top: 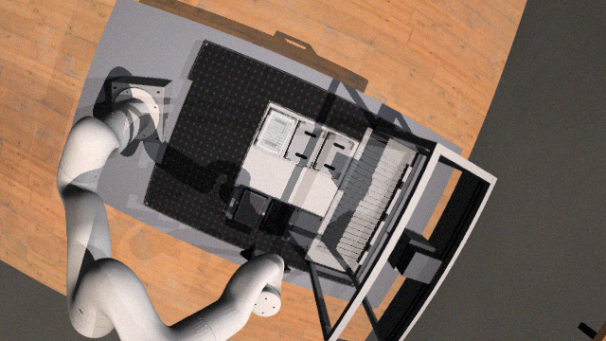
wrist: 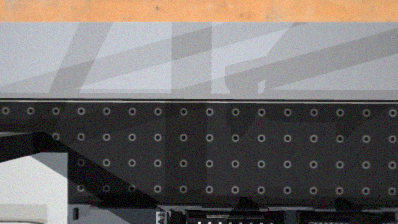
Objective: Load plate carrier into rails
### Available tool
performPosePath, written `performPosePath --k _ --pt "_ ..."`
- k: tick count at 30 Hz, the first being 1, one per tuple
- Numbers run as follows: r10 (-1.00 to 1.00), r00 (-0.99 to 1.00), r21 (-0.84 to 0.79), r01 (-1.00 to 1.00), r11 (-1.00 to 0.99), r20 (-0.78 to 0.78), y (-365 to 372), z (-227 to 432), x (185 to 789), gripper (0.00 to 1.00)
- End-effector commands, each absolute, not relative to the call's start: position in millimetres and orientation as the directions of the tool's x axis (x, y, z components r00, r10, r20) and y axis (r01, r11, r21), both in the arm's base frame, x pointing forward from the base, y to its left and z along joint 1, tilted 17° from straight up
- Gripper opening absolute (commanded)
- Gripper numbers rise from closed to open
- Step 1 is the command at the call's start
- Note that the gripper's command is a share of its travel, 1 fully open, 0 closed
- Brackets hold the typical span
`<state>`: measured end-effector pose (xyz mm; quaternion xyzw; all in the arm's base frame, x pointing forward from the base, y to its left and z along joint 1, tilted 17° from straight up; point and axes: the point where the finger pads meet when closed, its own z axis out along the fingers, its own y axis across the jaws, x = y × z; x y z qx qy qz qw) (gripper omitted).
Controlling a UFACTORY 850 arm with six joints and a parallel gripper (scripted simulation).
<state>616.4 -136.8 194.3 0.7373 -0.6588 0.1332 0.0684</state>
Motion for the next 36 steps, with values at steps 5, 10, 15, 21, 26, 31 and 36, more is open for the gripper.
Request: performPosePath --k 5,10,15,21,26,31,36 --pt "-0.954 0.097 -0.076 -0.989 -0.123 0.285 -150.9 199.9 619.4 1.0" --pt "-0.954 0.097 -0.077 -0.989 -0.123 0.285 -150.9 199.9 619.4 1.0" --pt "-0.954 0.097 -0.076 -0.989 -0.123 0.285 -150.9 199.9 619.4 1.0" --pt "-0.954 0.097 -0.076 -0.989 -0.124 0.285 -152.7 193.6 620.1 1.0" --pt "-0.954 0.097 -0.076 -0.989 -0.124 0.285 -155.0 185.6 621.0 1.0" --pt "-0.954 0.097 -0.076 -0.989 -0.124 0.285 -157.3 177.6 621.9 1.0" --pt "-0.954 0.097 -0.076 -0.989 -0.124 0.285 -158.7 172.9 622.4 1.0"
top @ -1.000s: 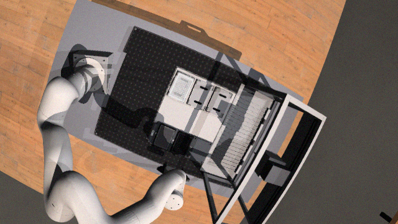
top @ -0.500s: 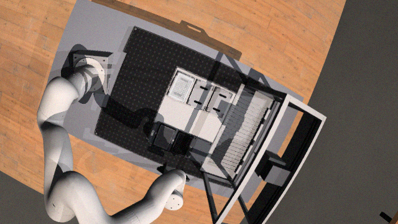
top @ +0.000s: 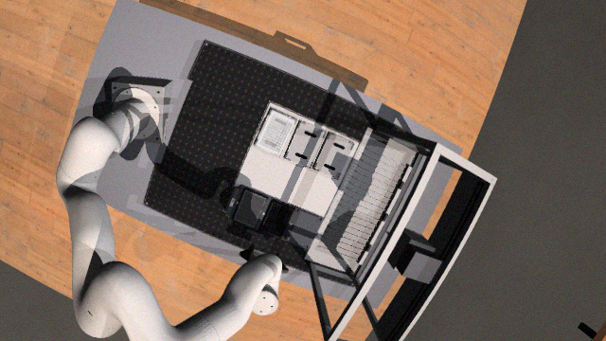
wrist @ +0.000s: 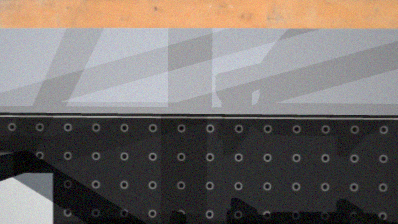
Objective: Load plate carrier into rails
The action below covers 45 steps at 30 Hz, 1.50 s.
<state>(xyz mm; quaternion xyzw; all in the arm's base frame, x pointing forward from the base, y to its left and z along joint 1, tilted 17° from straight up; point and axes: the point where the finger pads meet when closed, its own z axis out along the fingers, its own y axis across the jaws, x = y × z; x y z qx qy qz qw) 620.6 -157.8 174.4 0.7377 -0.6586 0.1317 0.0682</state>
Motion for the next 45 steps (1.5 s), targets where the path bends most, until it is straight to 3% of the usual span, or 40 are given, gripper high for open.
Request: performPosePath --k 1,45 --pt "-0.954 0.097 -0.076 -0.989 -0.124 0.285 -159.2 171.2 622.6 1.0" --pt "-0.954 0.097 -0.076 -0.989 -0.124 0.285 -177.0 109.1 629.5 1.0"
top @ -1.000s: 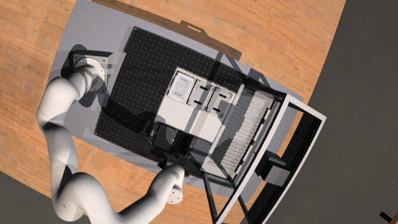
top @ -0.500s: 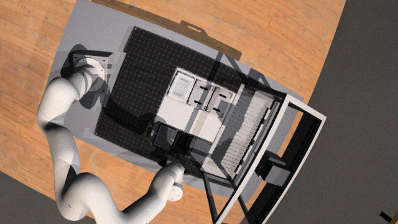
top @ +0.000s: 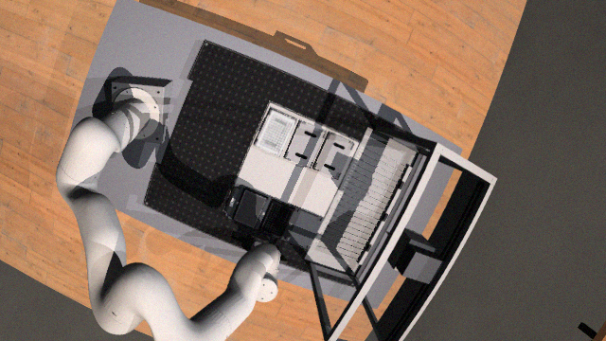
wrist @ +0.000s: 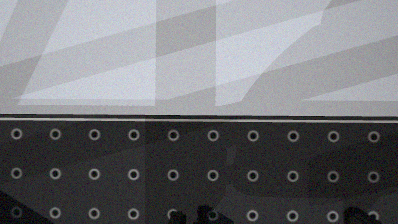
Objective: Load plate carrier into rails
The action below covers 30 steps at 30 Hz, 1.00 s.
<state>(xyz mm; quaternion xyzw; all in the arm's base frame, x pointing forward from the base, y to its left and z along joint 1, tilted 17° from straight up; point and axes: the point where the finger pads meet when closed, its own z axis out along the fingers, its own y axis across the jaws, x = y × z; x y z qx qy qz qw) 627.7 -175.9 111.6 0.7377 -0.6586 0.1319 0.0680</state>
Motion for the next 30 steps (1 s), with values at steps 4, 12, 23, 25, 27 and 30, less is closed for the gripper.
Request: performPosePath --k 4,12,23,25,27,30 --pt "-0.954 0.097 -0.076 -0.989 -0.124 0.285 -177.0 109.2 629.5 1.0" --pt "-0.954 0.097 -0.076 -0.989 -0.124 0.285 -177.3 107.9 629.6 1.0" --pt "-0.954 0.097 -0.076 -0.989 -0.124 0.285 -179.0 102.2 630.3 1.0" --pt "-0.954 0.097 -0.076 -0.989 -0.124 0.285 -179.4 100.9 630.4 1.0" --pt "-0.954 0.097 -0.076 -0.989 -0.124 0.285 -179.7 99.6 630.6 1.0" --pt "-0.954 0.097 -0.076 -0.989 -0.124 0.285 -180.3 97.7 630.8 1.0"
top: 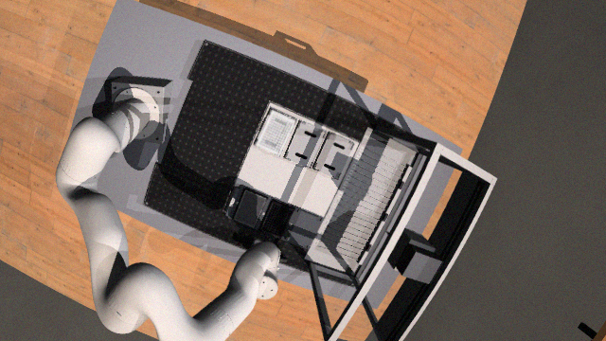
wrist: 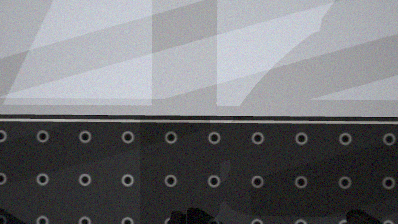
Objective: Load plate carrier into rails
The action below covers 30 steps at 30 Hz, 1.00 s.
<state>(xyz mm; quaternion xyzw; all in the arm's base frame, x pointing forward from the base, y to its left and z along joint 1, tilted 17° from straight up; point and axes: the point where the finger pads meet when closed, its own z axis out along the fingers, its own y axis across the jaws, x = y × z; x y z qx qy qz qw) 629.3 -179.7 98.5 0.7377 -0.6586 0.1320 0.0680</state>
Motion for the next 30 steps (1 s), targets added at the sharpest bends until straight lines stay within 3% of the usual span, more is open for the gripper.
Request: performPosePath --k 1,30 --pt "-0.954 0.097 -0.076 -0.989 -0.124 0.285 -180.5 97.1 630.9 1.0" --pt "-0.954 0.097 -0.076 -0.989 -0.124 0.285 -180.6 89.5 631.5 1.0"
